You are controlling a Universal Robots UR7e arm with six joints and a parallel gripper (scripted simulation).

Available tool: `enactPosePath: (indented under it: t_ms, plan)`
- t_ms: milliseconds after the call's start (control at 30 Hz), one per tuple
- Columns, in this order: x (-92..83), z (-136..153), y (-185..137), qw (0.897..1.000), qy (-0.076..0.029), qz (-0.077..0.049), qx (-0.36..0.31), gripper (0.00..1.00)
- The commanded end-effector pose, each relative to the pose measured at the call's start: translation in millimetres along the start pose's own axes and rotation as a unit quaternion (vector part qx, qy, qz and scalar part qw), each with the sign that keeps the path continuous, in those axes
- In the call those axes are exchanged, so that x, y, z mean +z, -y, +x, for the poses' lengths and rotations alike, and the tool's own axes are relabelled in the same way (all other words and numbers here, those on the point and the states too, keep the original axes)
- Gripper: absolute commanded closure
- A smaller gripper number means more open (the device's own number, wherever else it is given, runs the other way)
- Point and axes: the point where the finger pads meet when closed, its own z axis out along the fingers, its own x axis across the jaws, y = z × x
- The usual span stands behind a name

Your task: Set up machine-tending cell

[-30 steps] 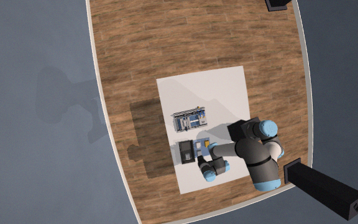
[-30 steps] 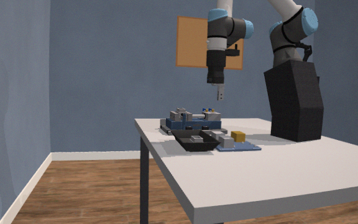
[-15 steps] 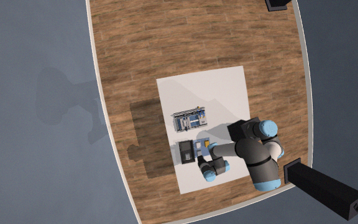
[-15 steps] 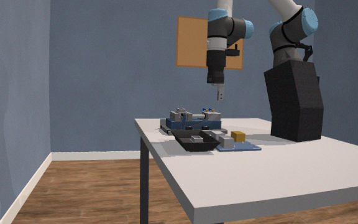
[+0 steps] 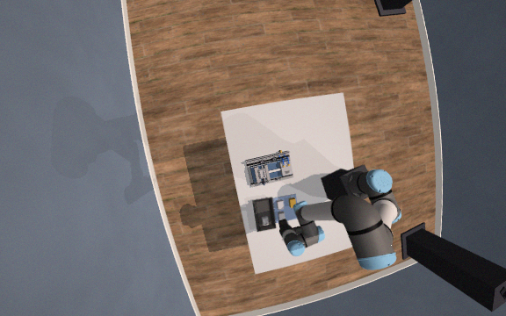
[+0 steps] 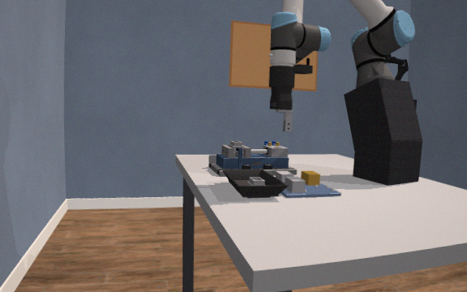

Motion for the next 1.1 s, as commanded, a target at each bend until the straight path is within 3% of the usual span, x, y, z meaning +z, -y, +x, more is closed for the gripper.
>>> enactPosePath:
  t_ms: [0, 1067]
  plan:
    - [3.6, 0.1, -0.4, 1.000, 0.000, -0.001, 0.000, 1.00]
    - [55.3, 0.2, -0.6, 1.000, 0.000, -0.001, 0.000, 1.00]
